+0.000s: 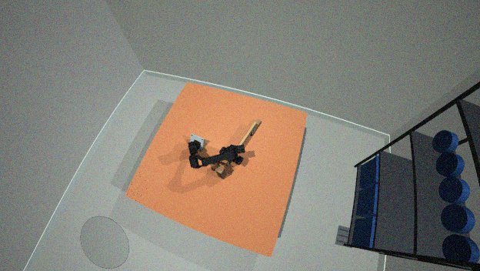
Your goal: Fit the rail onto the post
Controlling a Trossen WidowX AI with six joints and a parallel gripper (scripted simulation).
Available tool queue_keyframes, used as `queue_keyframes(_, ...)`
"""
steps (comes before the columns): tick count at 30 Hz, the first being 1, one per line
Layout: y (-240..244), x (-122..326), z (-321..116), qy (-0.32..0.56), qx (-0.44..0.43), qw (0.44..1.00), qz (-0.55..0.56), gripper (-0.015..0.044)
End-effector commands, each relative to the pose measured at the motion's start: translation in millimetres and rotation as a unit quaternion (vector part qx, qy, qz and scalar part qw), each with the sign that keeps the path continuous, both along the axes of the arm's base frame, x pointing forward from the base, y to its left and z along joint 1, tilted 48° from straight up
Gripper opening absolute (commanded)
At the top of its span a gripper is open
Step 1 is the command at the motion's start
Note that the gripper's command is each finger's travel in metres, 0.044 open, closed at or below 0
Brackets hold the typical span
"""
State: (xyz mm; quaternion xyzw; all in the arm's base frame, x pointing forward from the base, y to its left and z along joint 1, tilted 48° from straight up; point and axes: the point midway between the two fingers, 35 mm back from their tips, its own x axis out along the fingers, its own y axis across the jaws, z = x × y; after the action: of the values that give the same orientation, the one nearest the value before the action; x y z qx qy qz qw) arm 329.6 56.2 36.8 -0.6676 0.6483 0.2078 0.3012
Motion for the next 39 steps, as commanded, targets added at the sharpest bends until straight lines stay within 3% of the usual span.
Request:
queue_keyframes(1, -0.6, -0.2, 3.4, 0.000, 0.000, 1.000, 0.002, 0.0000)
queue_keyframes(39, -7.9, -1.6, 11.7, 0.000, 0.000, 1.000, 0.002, 0.0000)
